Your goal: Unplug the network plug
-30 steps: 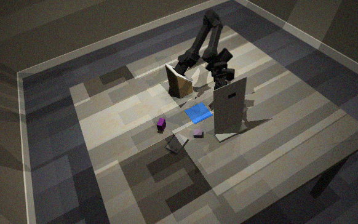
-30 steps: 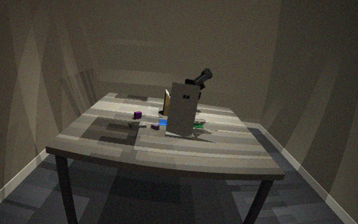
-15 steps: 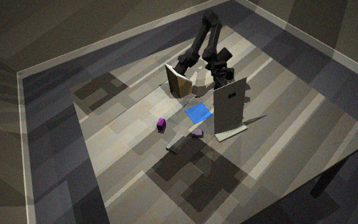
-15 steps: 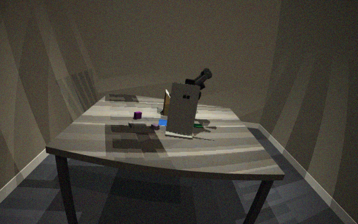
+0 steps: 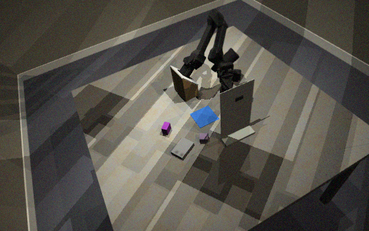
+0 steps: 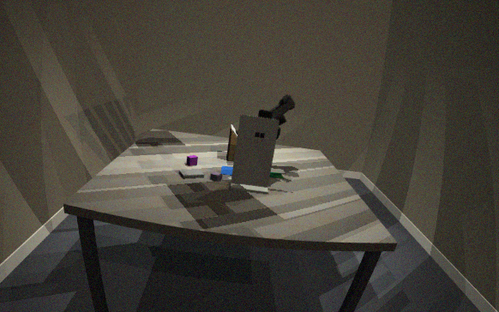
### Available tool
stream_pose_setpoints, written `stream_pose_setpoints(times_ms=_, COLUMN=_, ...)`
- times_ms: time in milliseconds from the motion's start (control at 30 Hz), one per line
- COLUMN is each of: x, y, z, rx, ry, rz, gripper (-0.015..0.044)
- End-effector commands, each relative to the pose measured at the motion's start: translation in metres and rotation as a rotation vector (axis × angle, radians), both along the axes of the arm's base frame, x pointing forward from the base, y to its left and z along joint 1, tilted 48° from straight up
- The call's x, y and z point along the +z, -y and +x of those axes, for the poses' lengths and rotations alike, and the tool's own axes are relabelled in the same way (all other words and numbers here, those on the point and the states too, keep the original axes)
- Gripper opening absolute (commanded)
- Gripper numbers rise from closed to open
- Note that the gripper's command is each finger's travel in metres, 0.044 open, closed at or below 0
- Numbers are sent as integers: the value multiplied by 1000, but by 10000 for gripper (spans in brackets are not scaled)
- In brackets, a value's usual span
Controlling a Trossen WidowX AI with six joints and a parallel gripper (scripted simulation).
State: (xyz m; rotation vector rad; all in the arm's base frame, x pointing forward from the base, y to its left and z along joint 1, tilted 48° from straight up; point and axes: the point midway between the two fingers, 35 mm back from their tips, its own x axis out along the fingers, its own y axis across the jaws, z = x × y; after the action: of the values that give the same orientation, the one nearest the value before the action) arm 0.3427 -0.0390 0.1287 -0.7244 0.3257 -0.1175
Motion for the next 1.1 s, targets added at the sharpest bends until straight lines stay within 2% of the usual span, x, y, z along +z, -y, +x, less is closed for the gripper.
stream_pose_setpoints(times_ms=0, x=-1, y=0, z=-3, rx=-5, ry=-4, rz=5, gripper=0)
stream_pose_setpoints(times_ms=1067, x=2, y=-3, z=-14, rx=-5, ry=-5, rz=5, gripper=0)
